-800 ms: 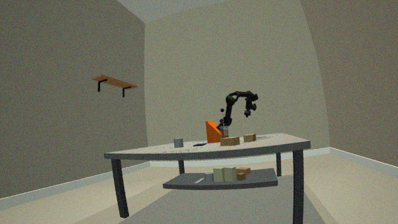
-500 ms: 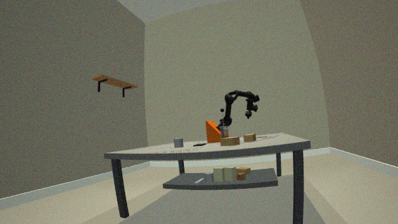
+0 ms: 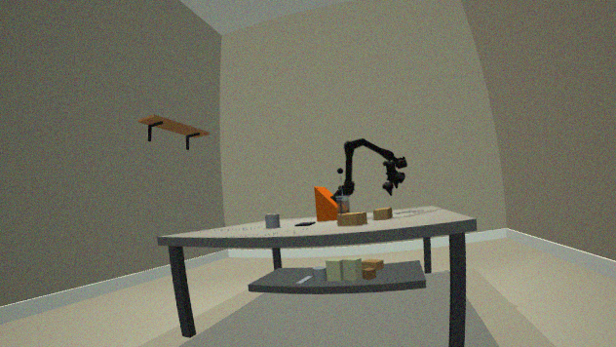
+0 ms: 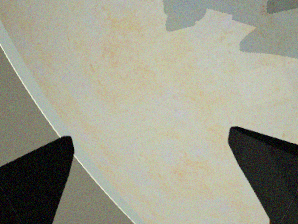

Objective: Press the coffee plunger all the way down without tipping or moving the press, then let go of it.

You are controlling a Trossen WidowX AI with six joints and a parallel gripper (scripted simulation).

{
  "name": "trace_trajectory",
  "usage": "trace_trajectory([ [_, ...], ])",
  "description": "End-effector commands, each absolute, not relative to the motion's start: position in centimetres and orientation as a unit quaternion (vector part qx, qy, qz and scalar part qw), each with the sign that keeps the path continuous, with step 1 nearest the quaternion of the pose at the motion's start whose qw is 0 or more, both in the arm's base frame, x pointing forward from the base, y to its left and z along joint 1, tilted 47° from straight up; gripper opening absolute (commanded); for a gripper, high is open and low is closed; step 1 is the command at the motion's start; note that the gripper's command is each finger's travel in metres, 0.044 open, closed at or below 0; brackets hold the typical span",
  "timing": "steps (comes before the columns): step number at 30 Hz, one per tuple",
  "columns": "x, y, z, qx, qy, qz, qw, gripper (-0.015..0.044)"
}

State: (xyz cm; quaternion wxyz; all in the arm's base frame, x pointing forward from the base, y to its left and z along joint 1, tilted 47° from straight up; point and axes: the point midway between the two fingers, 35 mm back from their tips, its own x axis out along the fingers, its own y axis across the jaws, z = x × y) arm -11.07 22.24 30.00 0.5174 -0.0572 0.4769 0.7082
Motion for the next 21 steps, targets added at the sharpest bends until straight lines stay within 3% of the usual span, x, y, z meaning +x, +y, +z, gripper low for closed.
trace_trajectory([
  [1, -7.5, 25.0, 30.0, -0.013, 0.476, 0.682, 0.555, 0.044],
  [10, 2.0, 28.2, 30.1, 0.077, 0.455, 0.621, 0.633, 0.044],
  [21, 15.1, 26.6, 29.8, 0.174, 0.411, 0.535, 0.717, 0.044],
])
